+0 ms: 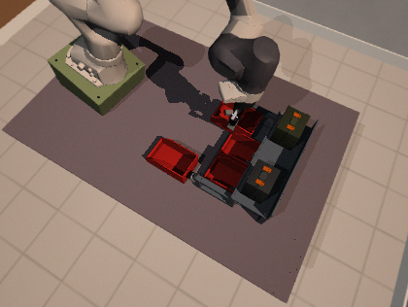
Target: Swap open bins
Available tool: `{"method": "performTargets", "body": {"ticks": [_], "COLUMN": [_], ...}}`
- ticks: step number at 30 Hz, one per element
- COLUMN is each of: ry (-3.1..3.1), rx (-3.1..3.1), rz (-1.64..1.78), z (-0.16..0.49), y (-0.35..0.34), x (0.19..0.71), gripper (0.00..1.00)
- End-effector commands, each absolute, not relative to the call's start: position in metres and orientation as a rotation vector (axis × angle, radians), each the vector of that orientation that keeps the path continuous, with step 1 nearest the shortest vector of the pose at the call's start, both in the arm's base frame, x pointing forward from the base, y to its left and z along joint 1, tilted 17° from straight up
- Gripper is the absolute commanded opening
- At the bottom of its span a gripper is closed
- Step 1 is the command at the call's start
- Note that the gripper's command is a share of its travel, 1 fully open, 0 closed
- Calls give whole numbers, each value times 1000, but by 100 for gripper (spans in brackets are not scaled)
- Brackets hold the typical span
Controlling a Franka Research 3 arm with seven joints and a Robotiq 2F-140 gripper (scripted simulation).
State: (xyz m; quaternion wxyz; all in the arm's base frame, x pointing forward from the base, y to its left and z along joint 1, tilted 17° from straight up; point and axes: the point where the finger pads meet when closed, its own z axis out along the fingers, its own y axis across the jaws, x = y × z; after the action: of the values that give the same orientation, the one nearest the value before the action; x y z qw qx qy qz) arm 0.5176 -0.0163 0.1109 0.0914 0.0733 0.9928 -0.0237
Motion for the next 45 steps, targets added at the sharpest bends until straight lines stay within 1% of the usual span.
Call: {"method": "performTargets", "body": {"ticks": [1, 45], "ry": [2942, 2921], "rx": [223, 221], "rz": [-70, -72], "z": [113, 116], "y": [-16, -18], "x": [520, 537], "gripper": [0, 0]}}
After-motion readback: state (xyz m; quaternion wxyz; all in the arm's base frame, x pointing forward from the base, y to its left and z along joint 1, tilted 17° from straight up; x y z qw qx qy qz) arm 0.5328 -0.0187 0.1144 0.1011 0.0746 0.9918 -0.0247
